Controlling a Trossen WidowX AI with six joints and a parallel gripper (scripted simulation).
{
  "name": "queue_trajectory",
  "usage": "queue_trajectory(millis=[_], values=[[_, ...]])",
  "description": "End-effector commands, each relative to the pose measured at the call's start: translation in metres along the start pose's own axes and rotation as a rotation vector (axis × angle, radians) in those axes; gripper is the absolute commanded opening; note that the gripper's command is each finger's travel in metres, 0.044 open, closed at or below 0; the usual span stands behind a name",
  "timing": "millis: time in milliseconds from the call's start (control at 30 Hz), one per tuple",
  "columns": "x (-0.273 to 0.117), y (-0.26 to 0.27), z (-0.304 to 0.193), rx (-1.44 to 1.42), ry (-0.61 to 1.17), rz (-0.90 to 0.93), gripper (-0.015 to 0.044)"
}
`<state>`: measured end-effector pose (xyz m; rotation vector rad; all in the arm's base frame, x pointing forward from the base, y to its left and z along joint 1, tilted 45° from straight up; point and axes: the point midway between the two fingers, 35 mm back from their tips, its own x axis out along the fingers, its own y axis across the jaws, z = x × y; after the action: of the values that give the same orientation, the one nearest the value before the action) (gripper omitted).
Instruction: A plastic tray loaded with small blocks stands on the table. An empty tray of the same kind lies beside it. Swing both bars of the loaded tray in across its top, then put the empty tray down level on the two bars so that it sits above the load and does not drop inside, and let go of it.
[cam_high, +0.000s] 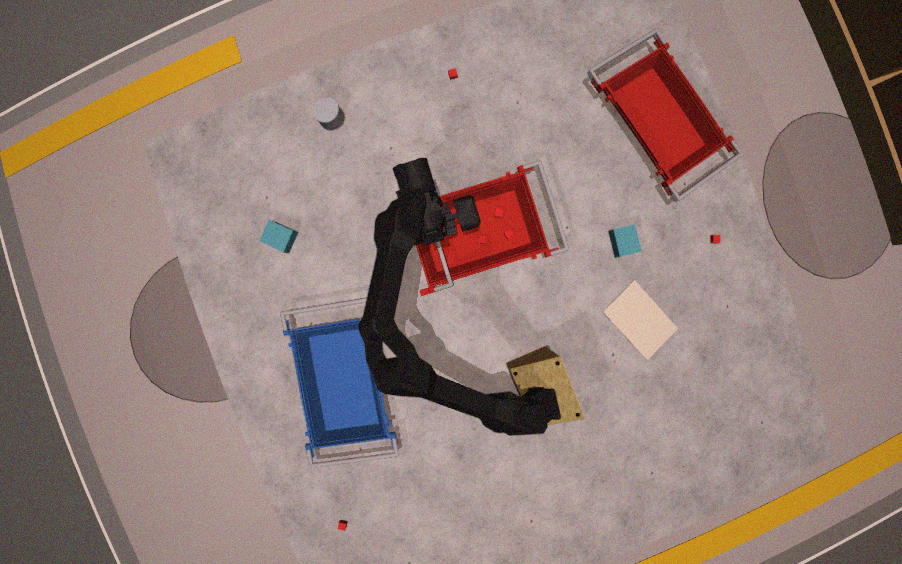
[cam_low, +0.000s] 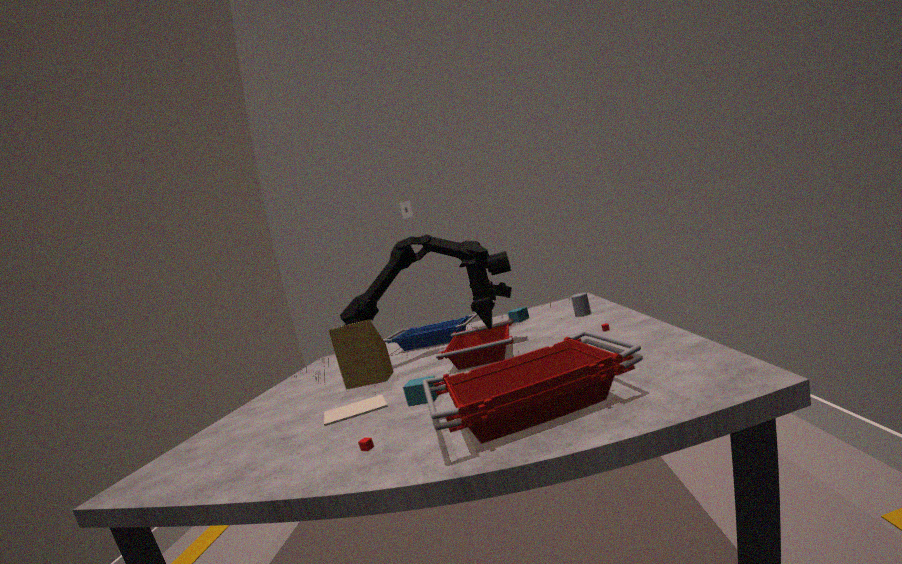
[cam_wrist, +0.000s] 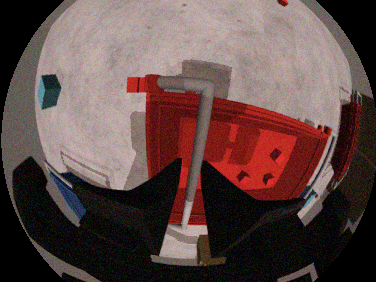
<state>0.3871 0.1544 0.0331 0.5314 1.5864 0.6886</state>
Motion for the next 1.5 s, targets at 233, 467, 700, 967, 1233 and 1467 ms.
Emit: queue_trajectory(millis=[233, 467, 700, 967, 1233, 1467], values=[[-0.037, 0.003, 0.004, -0.002, -0.017, 0.002, 0.0088], [-0.037, 0.003, 0.004, -0.002, -0.017, 0.002, 0.0088], [-0.037, 0.003, 0.004, -0.002, -0.017, 0.002, 0.0088], [-0.037, 0.003, 0.004, -0.002, -0.017, 0.002, 0.0088], [-0.058, 0.002, 0.006, -0.003, -0.017, 0.000, 0.0088], [-0.092, 0.002, 0.003, 0.000, -0.008, 0.005, 0.0088]])
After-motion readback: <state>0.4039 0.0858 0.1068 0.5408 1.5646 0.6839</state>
